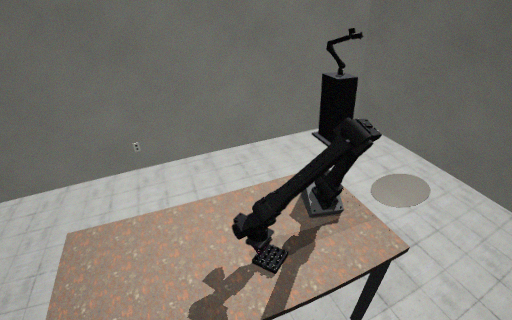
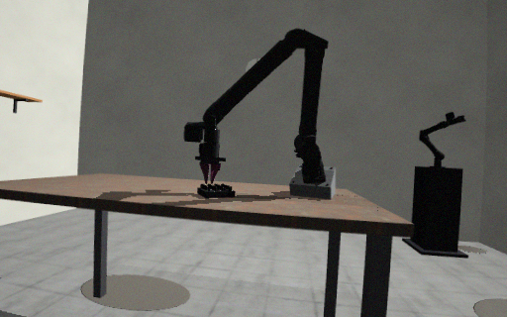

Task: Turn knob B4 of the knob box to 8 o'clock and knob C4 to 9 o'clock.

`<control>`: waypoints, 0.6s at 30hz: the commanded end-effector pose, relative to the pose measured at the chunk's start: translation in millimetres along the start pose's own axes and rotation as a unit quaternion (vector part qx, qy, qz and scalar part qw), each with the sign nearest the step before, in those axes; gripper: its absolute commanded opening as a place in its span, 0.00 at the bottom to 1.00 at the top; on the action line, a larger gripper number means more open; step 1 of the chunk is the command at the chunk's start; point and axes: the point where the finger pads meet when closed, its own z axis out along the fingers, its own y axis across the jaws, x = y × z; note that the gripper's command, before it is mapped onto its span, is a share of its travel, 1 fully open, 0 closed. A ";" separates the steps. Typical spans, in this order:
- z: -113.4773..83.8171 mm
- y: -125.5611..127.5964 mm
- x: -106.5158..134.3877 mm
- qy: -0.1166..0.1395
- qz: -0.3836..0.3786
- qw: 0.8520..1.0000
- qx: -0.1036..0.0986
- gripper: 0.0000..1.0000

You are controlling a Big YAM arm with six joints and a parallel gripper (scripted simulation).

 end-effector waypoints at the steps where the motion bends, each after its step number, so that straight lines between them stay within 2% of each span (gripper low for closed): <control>1: 10.3 -2.9 1.4 0.002 0.003 1.000 0.006 0.19; 18: 12.5 -4.4 0.3 0.002 0.004 1.000 0.008 0.19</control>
